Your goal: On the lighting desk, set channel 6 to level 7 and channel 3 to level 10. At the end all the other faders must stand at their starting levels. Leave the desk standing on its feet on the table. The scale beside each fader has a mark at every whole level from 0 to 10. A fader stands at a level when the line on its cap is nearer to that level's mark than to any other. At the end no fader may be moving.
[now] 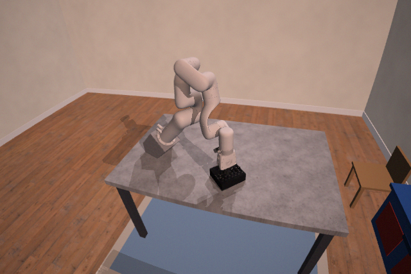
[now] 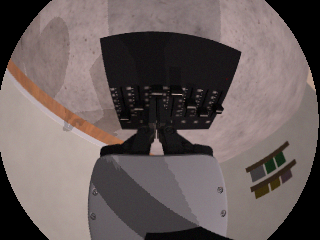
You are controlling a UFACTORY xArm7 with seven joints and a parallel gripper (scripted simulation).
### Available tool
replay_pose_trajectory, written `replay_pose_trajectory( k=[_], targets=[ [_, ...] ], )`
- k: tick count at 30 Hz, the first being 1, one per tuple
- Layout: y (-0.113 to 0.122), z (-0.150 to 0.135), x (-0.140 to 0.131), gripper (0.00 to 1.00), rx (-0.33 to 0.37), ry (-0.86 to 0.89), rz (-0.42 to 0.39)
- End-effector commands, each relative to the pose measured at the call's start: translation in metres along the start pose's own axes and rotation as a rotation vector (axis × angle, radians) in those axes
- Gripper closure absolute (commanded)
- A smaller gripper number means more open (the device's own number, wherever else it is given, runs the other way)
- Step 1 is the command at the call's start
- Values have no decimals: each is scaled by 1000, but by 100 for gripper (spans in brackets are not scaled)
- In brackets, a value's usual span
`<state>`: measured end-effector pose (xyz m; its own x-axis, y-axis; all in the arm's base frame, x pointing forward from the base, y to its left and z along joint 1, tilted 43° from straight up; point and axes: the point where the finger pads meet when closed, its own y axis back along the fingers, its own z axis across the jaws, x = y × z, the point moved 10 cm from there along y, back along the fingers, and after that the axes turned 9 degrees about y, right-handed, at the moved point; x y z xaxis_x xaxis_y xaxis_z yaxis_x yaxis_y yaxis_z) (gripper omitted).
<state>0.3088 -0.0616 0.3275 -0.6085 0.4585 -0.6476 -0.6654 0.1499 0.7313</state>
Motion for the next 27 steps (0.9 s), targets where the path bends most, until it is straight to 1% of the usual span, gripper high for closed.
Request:
replay_pose_trajectory(
  k=[1,4,6,11,15,27],
  targets=[
    [7,0,-1,100,-1,0,-3],
    [16,0,-1,100,-1,0,-3],
    [16,0,-1,100,-1,0,-3],
    [31,0,-1,100,-1,0,-3],
    [38,0,-1,100,-1,0,-3],
    [40,0,-1,100,-1,0,-3]
  ],
)
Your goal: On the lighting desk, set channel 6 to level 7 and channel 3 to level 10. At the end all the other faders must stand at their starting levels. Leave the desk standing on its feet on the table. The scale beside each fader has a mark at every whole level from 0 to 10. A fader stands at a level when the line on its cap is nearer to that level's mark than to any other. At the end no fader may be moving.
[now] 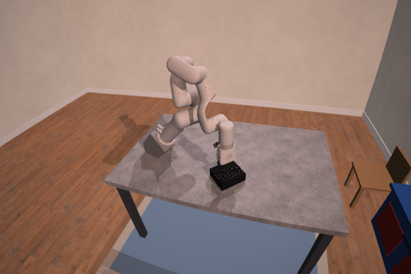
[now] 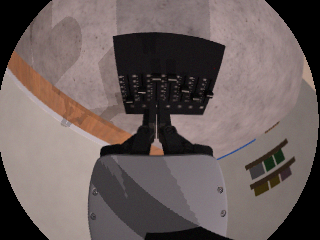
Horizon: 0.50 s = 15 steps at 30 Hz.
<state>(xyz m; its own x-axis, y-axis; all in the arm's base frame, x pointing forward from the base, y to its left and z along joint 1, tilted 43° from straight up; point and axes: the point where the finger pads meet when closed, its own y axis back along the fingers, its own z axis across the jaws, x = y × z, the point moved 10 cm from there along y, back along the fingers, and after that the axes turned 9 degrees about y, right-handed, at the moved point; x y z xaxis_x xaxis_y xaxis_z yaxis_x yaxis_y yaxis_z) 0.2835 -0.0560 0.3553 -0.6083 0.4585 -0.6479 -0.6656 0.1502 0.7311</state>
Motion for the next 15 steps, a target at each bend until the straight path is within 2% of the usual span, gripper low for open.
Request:
replay_pose_trajectory(
  k=[1,5,9,15],
  targets=[
    [2,0,-1,100,-1,0,-3],
    [2,5,-4,100,1,0,-3],
    [-1,47,-33,100,3,1,-4],
    [-2,60,-41,100,-1,0,-3]
  ],
)
